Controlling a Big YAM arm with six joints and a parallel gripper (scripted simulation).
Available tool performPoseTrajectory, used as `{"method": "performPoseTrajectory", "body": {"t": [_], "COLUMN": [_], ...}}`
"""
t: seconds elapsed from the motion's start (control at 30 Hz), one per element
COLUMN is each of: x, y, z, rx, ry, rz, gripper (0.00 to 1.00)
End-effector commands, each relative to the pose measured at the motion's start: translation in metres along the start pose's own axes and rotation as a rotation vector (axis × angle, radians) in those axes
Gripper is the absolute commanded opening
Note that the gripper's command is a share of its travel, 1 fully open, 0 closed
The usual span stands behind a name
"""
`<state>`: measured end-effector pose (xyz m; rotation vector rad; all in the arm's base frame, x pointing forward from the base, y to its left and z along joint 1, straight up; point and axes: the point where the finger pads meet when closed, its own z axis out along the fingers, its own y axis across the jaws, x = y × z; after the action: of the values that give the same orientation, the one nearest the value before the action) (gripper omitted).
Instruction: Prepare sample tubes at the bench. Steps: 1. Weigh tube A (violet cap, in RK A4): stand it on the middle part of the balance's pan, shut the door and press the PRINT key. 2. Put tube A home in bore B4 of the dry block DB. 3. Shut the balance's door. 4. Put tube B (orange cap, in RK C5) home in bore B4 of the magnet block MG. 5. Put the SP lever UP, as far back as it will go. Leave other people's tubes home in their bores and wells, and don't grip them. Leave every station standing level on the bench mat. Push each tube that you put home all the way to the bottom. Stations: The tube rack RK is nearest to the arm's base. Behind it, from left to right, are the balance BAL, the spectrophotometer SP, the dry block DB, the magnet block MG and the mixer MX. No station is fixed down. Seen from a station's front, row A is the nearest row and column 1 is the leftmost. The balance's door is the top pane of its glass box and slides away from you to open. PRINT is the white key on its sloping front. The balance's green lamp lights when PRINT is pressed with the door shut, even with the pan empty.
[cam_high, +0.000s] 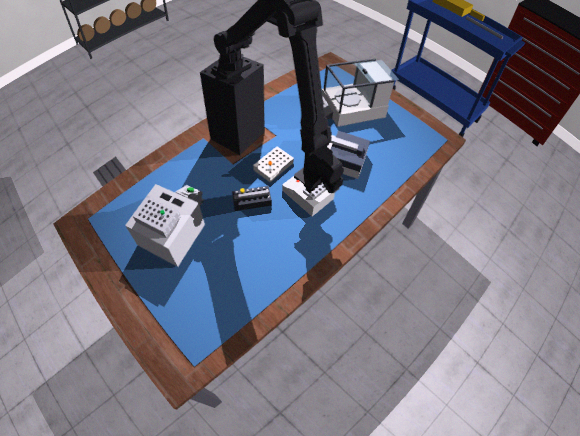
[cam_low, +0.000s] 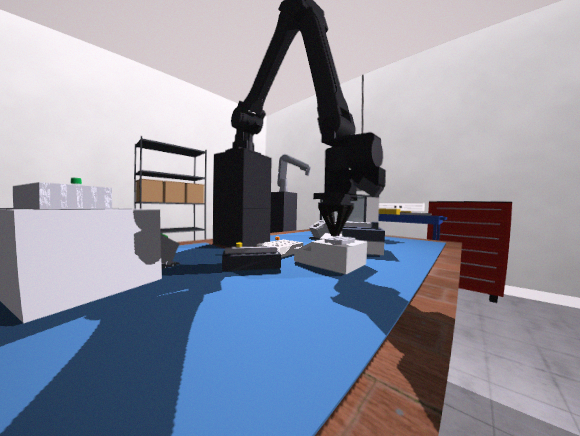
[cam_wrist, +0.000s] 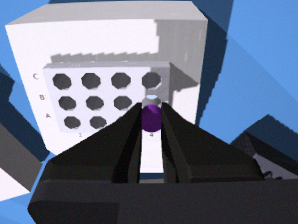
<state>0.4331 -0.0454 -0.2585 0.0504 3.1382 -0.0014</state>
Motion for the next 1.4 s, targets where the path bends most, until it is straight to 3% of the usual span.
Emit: {"method": "performPoseTrajectory", "body": {"t": [0.0, 0.53, 0.57, 0.63, 1.37], "x": [-0.006, -0.007, -0.005, -0.008, -0.008], "y": [-0.006, -0.006, -0.006, -0.002, -0.005], "z": [0.006, 0.006, 0.006, -0.003, -0.007], "rx": [0.000, 0.000, 0.000, 0.001, 0.001], "ry": [-0.005, -0.005, 0.001, -0.014, -0.010], "rz": [0.002, 0.002, 0.002, 0.000, 0.001], "gripper": [0.09, 0.09, 0.36, 0.36, 0.36]}}
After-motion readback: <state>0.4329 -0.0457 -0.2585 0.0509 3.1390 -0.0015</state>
